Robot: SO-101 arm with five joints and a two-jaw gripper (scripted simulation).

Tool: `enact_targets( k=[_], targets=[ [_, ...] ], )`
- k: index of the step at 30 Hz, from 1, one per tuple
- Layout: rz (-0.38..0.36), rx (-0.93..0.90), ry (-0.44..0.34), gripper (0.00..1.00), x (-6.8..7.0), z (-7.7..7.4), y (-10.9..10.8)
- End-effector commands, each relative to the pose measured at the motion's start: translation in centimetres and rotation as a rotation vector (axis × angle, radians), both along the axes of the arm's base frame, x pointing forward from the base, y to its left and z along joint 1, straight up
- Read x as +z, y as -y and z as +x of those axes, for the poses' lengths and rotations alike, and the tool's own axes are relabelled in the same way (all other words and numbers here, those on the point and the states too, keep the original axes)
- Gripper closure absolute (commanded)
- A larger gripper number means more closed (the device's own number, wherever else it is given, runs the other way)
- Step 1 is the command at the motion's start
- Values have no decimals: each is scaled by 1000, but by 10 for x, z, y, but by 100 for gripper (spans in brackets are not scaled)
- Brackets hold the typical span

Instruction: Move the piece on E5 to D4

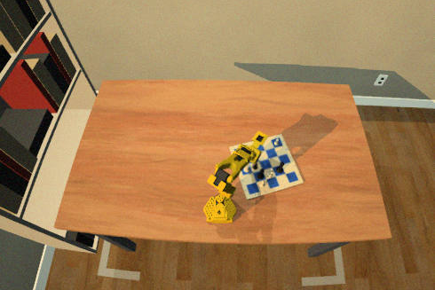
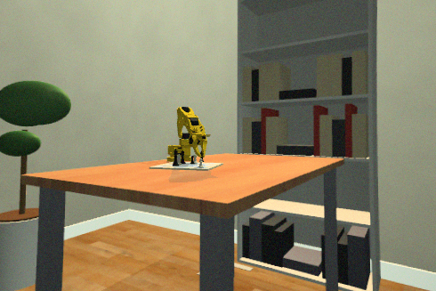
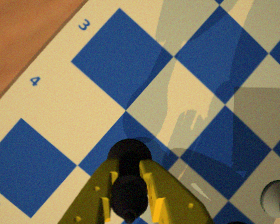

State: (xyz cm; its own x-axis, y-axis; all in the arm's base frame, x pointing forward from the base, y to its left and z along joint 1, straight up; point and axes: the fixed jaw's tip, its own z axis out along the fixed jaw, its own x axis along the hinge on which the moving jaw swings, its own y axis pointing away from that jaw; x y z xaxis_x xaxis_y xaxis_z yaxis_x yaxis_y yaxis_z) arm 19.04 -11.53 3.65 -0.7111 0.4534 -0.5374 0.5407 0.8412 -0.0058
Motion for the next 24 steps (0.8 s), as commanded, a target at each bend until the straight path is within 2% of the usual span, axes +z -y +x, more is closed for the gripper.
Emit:
enact_targets(
  k=[1, 9, 24],
  targets=[
    [10, -5, -19, 100, -6, -4, 0],
    [10, -5, -19, 100, -12, -6, -2],
    [10, -5, -19, 99, -13, -7, -2]
  ],
)
